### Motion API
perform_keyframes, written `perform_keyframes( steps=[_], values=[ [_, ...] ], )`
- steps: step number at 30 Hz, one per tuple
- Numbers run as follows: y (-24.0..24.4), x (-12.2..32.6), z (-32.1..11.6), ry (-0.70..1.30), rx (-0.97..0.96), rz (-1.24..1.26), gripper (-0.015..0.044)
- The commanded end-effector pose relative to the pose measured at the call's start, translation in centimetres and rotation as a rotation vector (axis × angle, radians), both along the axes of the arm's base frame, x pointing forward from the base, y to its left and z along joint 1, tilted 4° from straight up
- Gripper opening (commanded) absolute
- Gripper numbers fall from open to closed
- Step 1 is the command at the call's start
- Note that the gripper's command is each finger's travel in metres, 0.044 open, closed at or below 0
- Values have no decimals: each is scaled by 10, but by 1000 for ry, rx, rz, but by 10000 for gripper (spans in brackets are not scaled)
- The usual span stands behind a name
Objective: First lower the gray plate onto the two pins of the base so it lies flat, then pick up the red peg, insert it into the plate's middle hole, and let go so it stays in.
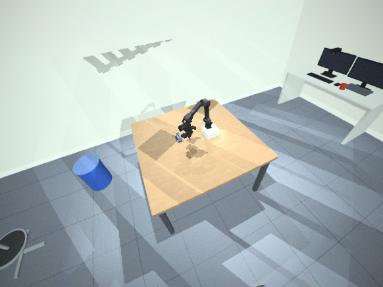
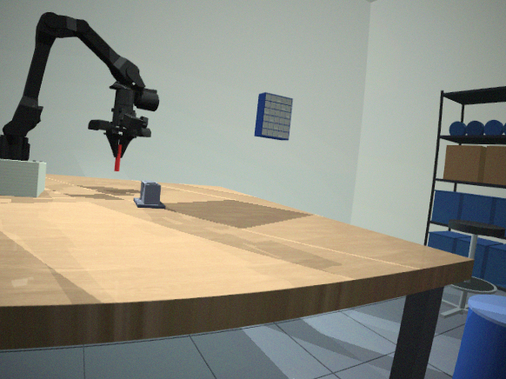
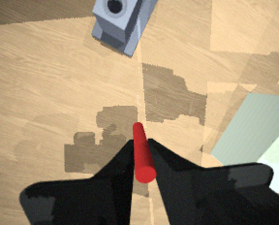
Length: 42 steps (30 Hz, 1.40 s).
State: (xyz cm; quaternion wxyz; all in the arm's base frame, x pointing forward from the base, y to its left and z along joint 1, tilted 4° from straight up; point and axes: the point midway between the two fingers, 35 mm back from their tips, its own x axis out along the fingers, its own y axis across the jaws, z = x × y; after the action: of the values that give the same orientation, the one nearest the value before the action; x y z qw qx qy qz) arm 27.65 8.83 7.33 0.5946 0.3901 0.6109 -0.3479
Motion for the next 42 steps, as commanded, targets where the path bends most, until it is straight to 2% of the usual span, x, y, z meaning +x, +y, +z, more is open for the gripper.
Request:
perform_keyframes(
  steps=[1,42],
  values=[
    [-8,10,2,-8,3,-2,0],
    [-115,71,-3,-13,-10,-8,0]
  ],
)
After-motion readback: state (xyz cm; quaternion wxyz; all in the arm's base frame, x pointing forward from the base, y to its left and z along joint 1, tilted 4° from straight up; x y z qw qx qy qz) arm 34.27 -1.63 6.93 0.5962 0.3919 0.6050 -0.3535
